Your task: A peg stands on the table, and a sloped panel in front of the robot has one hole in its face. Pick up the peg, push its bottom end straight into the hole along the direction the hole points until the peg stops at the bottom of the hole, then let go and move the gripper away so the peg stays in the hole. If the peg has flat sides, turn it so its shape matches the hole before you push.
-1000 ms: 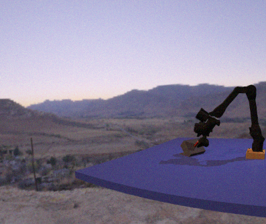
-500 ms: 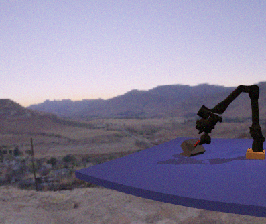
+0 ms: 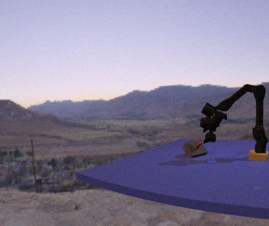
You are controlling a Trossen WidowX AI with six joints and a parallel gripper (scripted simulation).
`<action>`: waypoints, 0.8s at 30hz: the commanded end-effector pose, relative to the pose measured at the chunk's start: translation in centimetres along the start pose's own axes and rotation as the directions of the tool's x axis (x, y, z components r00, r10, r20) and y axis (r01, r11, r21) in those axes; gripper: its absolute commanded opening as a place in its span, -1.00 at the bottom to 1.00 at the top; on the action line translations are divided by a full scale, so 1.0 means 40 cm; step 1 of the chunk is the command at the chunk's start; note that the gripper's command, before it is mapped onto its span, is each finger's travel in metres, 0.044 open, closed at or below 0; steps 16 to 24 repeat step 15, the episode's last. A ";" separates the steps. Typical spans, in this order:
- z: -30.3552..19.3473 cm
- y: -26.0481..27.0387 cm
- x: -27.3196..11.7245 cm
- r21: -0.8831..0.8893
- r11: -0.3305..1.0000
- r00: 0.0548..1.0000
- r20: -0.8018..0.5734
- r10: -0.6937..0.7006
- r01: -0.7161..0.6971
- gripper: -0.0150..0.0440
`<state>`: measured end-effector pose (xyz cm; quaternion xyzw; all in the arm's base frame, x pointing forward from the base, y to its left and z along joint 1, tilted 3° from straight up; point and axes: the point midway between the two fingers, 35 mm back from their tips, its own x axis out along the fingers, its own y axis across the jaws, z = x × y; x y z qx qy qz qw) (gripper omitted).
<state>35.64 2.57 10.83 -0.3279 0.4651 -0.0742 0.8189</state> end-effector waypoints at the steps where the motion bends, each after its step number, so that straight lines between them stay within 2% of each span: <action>1: 0.001 0.000 -0.019 0.001 1.000 1.000 0.001 -0.003 0.003 1.00; 10: 0.000 0.001 -0.054 0.001 1.000 1.000 0.000 -0.002 0.002 1.00; 24: 0.000 0.001 -0.055 0.001 1.000 1.000 0.000 -0.002 0.002 1.00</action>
